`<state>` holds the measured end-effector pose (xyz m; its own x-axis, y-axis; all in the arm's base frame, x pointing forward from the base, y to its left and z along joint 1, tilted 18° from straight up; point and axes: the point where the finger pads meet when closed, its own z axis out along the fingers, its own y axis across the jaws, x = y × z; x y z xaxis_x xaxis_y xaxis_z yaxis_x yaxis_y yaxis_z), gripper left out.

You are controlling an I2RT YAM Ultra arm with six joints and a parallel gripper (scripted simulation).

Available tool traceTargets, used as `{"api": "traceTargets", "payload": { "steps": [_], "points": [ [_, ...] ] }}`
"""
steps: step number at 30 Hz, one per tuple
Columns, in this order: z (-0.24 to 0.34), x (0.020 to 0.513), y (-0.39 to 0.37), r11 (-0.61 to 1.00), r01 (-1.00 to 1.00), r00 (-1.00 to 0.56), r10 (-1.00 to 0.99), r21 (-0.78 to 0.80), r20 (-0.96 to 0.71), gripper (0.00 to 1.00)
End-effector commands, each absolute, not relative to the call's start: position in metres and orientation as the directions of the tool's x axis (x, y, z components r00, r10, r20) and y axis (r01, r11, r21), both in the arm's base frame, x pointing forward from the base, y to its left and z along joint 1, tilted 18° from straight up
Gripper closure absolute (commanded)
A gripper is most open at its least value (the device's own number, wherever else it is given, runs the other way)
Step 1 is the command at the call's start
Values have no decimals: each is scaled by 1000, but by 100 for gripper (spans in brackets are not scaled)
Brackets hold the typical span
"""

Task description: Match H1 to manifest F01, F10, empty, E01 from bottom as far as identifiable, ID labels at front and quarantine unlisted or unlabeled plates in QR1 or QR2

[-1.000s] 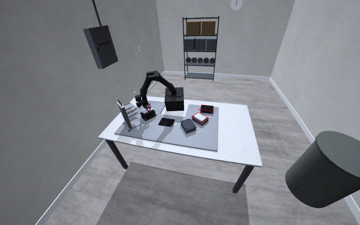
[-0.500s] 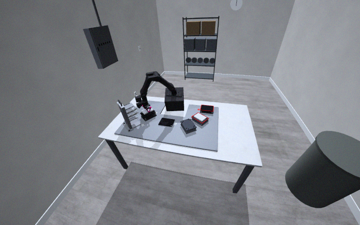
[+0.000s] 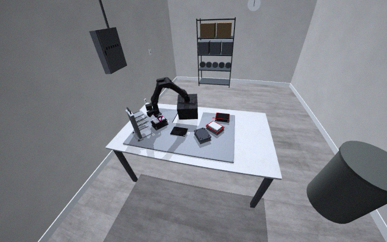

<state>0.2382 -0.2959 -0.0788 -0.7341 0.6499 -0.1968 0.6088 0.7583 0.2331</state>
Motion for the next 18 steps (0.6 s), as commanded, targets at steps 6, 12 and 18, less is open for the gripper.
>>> {"api": "traceTargets", "payload": {
  "steps": [6, 12, 18],
  "points": [
    [-80, 240, -299, 759, 609, -731, 650, 229, -208, 14],
    [-84, 242, -299, 759, 609, -731, 650, 229, -208, 14],
    [-86, 242, -298, 759, 609, -731, 650, 229, -208, 14]
  ]
}}
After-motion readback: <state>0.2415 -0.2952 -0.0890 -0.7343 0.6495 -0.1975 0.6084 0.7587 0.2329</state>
